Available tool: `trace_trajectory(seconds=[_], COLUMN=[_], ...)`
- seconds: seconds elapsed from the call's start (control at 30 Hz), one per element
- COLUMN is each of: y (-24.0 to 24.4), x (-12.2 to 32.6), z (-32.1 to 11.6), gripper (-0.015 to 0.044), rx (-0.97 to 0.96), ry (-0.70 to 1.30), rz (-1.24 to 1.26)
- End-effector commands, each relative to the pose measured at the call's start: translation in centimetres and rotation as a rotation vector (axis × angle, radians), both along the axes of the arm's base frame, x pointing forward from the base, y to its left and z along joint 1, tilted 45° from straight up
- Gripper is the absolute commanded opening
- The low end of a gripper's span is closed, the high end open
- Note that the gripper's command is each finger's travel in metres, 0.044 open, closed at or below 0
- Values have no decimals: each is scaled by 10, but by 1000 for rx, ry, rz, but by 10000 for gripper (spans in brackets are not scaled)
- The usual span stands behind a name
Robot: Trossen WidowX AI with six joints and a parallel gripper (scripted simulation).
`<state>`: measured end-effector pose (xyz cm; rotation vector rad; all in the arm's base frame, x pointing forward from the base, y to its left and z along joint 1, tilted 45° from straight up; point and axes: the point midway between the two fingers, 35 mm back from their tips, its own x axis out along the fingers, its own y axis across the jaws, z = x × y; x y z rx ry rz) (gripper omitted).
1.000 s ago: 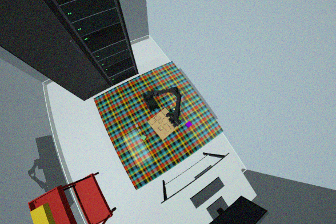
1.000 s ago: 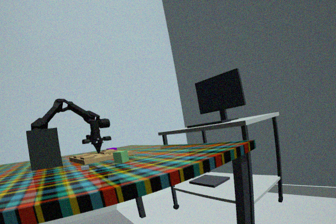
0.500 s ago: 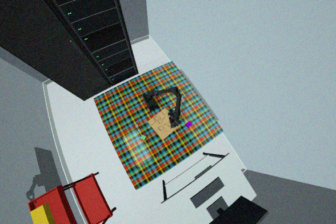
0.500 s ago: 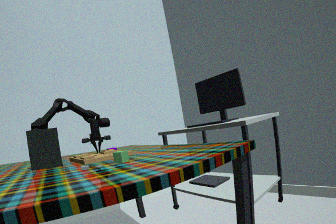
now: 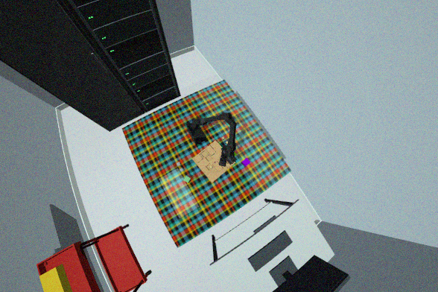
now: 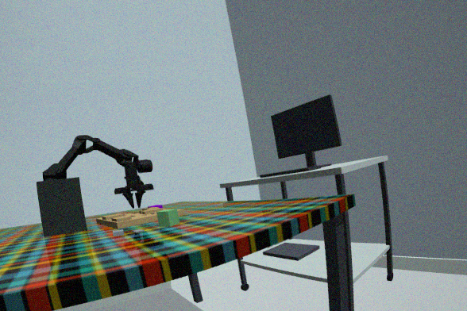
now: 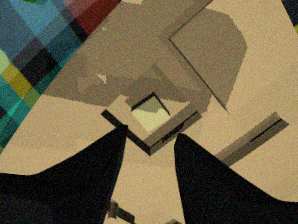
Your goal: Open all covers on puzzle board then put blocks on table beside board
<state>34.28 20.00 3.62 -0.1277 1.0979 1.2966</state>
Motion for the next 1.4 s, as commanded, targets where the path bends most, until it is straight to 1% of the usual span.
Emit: trace_trajectory(seconds=[0.0,0.6,0.87,1.37], y=[-6,-26,-24,-1], x=[3,6,5,1], z=[8,28,28,3], gripper=[144,144,144,144], rx=[-17,-88,-89,-87], ry=[108,518,522,523], rz=[-118,-530,-534,-533])
